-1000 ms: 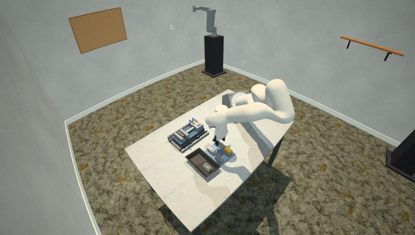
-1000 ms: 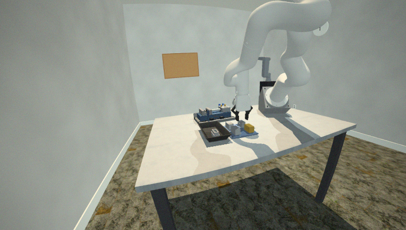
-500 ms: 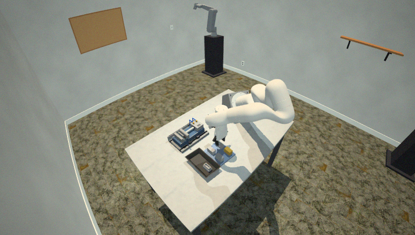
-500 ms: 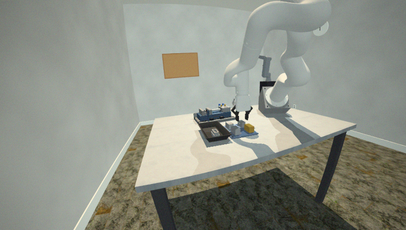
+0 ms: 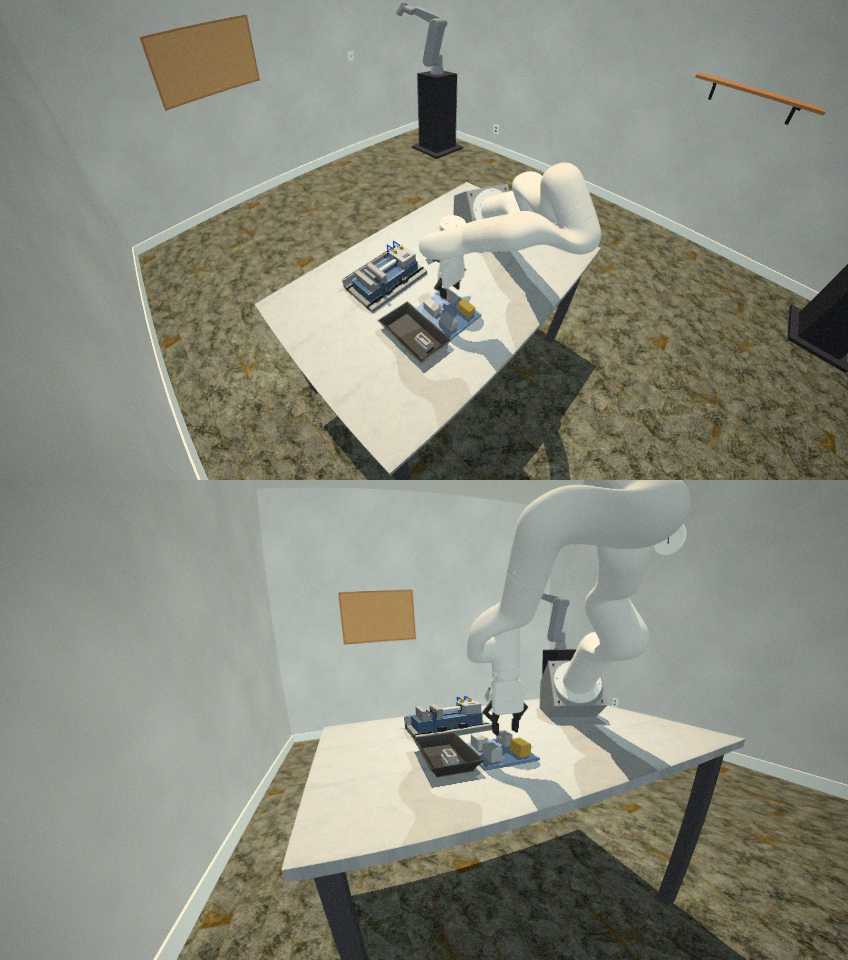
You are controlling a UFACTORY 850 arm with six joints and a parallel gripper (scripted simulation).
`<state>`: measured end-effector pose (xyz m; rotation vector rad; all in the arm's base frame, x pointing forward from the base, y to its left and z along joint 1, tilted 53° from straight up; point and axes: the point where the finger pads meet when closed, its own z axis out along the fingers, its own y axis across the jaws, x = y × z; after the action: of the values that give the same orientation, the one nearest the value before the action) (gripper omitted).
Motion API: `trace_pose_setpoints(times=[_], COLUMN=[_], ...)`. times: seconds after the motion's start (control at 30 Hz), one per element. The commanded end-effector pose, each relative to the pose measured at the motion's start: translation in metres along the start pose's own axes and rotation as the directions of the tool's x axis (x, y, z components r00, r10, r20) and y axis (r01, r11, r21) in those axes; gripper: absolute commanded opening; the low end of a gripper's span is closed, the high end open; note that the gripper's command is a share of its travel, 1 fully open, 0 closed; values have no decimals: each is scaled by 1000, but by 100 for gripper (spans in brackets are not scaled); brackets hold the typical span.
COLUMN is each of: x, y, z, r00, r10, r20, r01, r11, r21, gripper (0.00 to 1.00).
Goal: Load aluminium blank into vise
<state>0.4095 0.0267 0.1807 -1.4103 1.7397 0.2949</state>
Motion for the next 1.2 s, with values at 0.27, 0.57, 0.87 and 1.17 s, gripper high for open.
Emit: trace_pose_setpoints(times=[0.27,0.57,0.87,1.17], x=[0,0,0,0], y=[0,0,0,0], z=[5,8,9,9], r00=[1000,1000,1000,1000], r10=[0,0,0,0], r20=[0,0,0,0], r01=[0,0,0,0], r11=[1000,1000,1000,1000], r21=[1,1,1,1], gripper=[69,69,69,69])
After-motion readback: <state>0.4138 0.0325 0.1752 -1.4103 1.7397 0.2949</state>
